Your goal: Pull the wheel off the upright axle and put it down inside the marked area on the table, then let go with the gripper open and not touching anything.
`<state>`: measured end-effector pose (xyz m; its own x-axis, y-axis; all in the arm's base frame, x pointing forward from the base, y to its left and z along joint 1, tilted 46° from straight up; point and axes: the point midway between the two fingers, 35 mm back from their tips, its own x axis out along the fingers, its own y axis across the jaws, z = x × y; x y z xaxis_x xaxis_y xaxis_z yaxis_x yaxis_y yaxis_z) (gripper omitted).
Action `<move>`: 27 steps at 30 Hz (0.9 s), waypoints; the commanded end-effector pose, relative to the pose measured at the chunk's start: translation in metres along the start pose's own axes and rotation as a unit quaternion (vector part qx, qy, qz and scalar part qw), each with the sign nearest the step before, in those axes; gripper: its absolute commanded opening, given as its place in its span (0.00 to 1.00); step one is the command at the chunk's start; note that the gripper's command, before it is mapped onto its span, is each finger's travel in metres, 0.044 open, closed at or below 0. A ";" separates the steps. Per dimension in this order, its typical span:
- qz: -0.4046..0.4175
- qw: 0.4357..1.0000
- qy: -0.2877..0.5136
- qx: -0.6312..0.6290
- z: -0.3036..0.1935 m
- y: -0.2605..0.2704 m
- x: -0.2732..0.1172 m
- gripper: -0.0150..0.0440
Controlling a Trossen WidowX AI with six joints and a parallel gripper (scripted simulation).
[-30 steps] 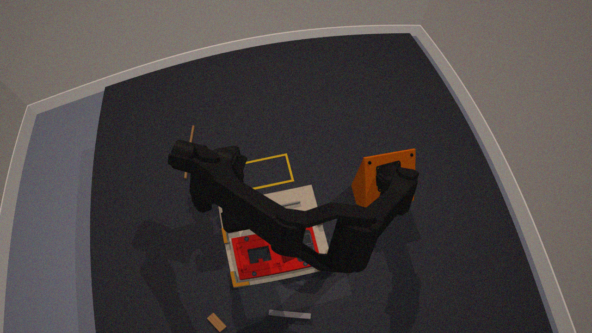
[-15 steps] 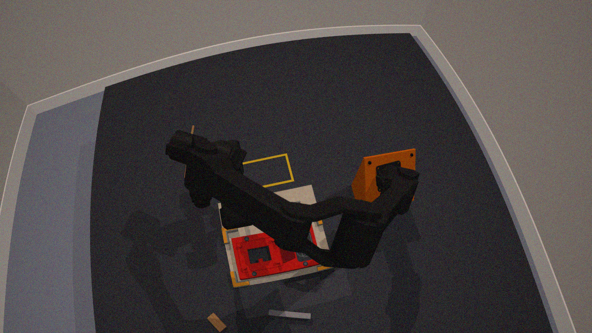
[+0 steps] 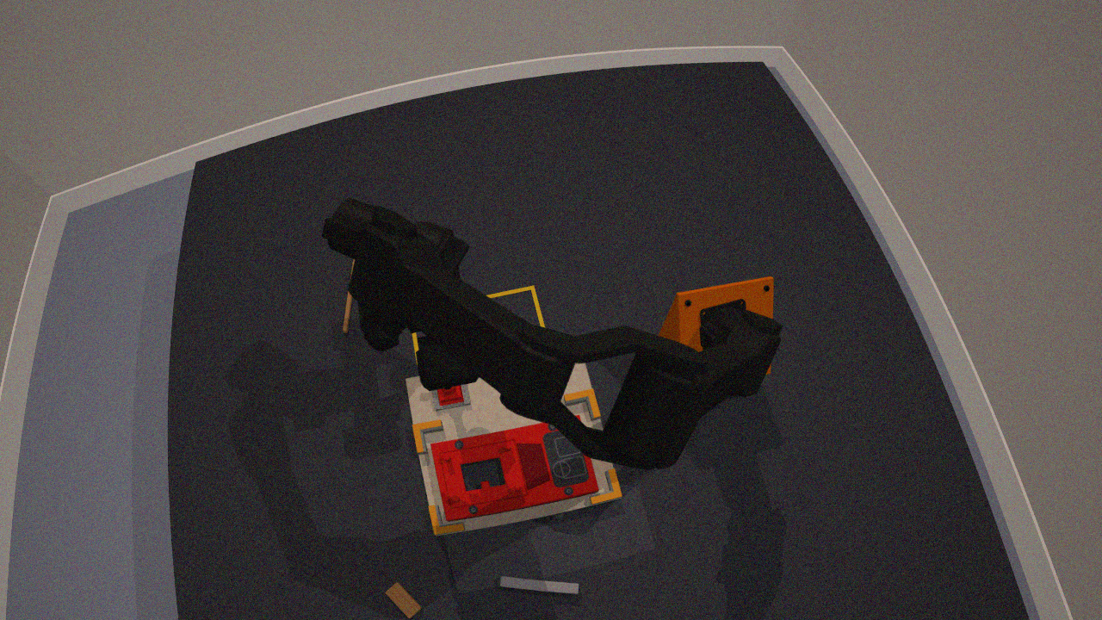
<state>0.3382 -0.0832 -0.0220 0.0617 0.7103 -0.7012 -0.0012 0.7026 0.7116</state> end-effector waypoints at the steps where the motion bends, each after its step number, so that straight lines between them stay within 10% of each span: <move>1: -0.002 1.000 -0.001 -0.001 -0.011 -0.020 -0.002 0.25; 27: -0.002 1.000 -0.001 -0.004 -0.035 -0.059 0.023 0.25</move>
<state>0.3046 -0.1125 -0.0755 0.0618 0.7059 -0.7056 -0.0174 0.7076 0.7064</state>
